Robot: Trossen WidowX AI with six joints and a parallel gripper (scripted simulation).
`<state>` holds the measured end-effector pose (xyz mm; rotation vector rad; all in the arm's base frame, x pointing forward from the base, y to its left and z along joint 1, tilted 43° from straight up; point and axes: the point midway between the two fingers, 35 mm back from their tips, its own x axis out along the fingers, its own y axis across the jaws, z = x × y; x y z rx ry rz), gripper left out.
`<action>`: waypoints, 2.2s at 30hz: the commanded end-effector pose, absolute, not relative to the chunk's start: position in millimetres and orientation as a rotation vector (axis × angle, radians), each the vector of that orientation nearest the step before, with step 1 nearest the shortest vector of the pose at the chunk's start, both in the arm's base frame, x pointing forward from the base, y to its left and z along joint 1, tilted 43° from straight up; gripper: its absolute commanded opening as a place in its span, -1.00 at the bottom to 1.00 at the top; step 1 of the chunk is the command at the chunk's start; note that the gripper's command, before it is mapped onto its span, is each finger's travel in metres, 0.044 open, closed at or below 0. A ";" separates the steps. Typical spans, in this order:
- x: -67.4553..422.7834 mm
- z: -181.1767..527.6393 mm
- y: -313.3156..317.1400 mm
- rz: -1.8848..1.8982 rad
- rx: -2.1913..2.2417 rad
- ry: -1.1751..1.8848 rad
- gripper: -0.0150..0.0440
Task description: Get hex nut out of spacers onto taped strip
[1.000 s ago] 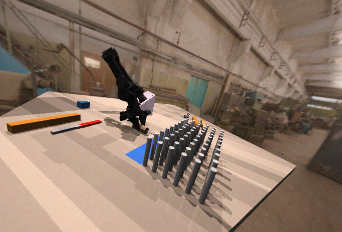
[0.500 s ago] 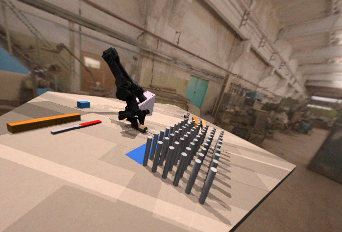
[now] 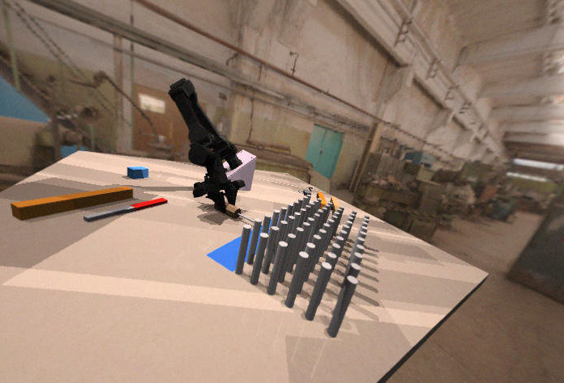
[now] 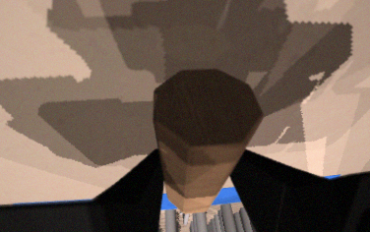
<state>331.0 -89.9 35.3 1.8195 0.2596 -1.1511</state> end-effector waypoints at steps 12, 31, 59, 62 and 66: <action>320.7 38.1 -94.0 -1.151 1.816 0.269 -0.49; 312.1 42.0 -99.2 -1.151 1.816 0.269 -0.49; 315.7 58.7 -87.2 -1.149 1.823 0.261 -0.49; 310.1 61.6 -89.0 -1.149 1.822 0.261 -0.49; 298.2 66.8 -92.3 -1.150 1.820 0.263 -0.49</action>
